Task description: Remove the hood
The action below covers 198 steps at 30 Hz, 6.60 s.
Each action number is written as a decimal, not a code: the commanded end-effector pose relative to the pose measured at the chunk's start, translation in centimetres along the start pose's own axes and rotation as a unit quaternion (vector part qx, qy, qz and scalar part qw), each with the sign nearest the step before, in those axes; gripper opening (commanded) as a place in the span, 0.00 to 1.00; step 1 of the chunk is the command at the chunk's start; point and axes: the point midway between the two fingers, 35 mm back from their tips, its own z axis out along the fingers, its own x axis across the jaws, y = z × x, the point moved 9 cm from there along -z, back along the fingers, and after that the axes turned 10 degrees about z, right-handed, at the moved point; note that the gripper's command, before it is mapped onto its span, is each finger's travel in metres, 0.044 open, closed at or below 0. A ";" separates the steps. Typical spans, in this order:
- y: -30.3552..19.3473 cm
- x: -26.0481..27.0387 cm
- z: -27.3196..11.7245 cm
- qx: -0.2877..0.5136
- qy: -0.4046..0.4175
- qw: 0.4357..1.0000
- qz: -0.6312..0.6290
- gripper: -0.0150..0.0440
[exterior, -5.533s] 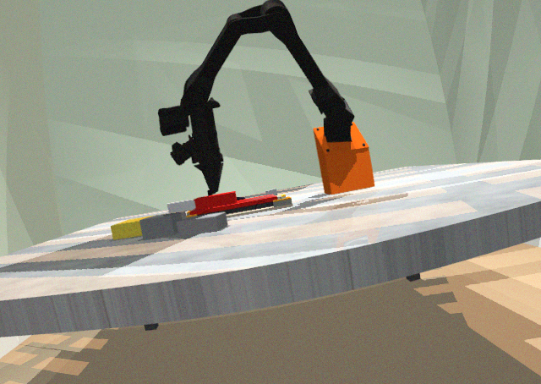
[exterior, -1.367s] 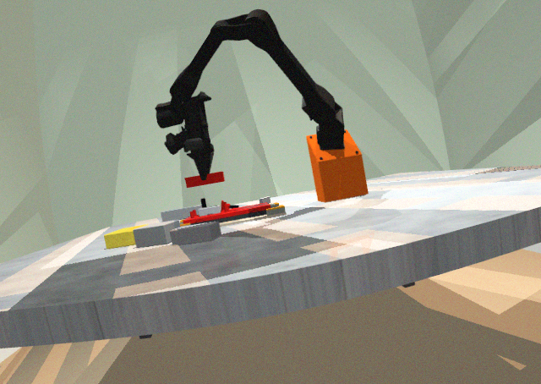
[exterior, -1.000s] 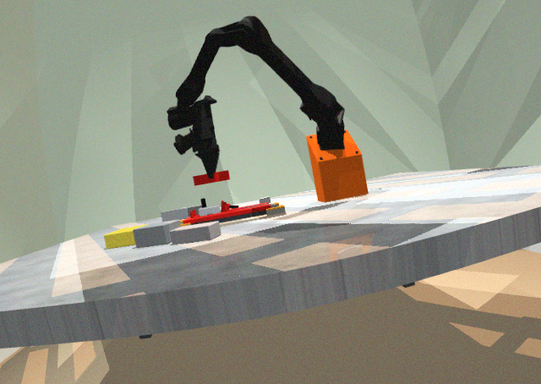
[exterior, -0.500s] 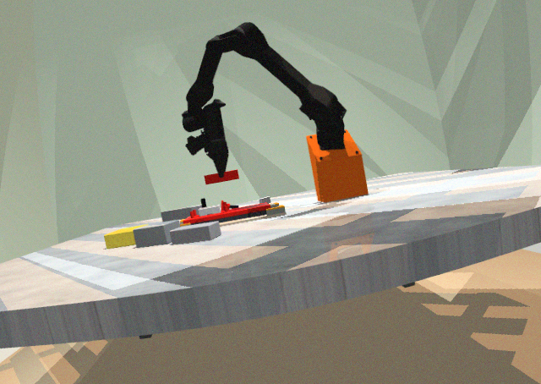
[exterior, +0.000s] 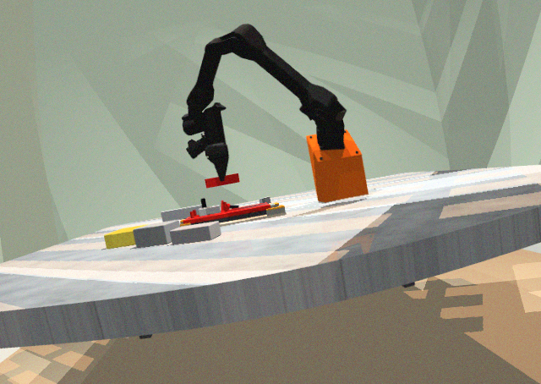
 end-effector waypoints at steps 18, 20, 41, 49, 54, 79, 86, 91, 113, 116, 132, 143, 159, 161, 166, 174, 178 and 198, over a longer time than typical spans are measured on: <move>0.1 0.1 1.8 0.000 0.001 1.000 0.002 0.25; 0.1 0.1 2.0 0.000 0.001 1.000 0.002 0.25; 0.1 0.1 3.7 0.000 0.002 1.000 0.002 0.25; 0.1 0.1 4.4 0.000 0.002 1.000 0.002 0.25; 0.1 0.1 4.8 0.000 0.002 1.000 0.002 0.25; -0.1 0.2 6.7 0.000 0.003 1.000 0.001 0.25; -0.1 0.2 6.9 0.000 0.003 1.000 0.001 0.25; -0.1 0.2 7.1 0.000 0.003 1.000 0.001 0.25; -0.1 0.2 8.2 0.000 0.003 1.000 0.001 0.25; -0.1 0.2 8.3 0.000 0.003 1.000 0.001 0.25; -0.2 0.1 8.6 0.001 0.002 1.000 0.000 0.57; -0.1 0.1 7.8 0.001 0.002 1.000 0.000 1.00; -0.1 0.0 1.3 0.002 0.002 1.000 0.000 1.00; -0.1 0.0 1.3 0.002 0.002 1.000 0.000 1.00; -0.1 0.0 1.3 0.002 0.002 1.000 0.000 1.00; -0.1 0.0 1.3 0.002 0.002 1.000 0.000 1.00; -0.1 0.0 1.3 0.002 0.002 1.000 0.000 1.00; -0.1 0.0 1.3 0.002 0.002 1.000 0.000 1.00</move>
